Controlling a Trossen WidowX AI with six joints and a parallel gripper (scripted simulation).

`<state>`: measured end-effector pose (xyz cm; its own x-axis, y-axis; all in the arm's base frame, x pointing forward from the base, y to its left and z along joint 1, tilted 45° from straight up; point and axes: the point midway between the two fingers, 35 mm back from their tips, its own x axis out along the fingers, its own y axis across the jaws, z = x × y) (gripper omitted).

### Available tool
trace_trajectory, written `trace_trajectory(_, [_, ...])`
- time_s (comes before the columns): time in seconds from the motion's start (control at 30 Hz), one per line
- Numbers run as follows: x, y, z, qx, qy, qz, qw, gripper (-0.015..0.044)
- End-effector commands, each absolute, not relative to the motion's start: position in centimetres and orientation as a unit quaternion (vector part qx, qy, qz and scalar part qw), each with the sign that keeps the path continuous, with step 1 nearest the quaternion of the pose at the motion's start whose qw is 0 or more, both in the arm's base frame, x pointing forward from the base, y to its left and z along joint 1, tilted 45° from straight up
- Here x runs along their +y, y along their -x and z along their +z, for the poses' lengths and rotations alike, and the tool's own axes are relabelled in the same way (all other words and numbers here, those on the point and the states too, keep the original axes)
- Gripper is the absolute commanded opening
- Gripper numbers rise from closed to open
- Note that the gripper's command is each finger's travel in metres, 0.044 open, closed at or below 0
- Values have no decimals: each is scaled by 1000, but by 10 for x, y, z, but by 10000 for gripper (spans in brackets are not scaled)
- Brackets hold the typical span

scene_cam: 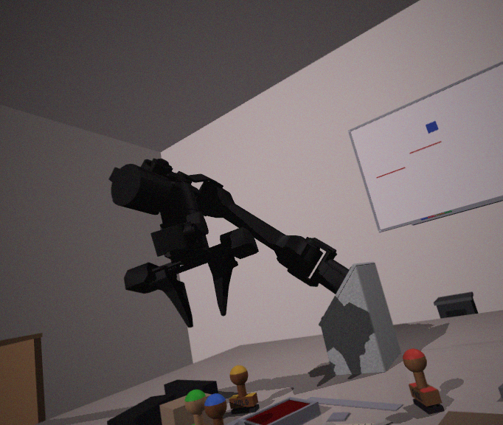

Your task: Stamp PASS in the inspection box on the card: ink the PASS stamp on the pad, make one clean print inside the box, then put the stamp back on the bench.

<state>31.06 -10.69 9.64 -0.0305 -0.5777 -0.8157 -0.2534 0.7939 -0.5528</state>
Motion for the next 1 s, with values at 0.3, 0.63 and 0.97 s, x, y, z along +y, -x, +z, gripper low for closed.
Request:
trace_trajectory(0.3, [-160,-317,77,747,427,-55,507,221])
trace_trajectory(0.63, [-169,-317,67,747,427,-55,508,221])
trace_trajectory(0.97, [-181,-316,55,747,426,-55,508,221])
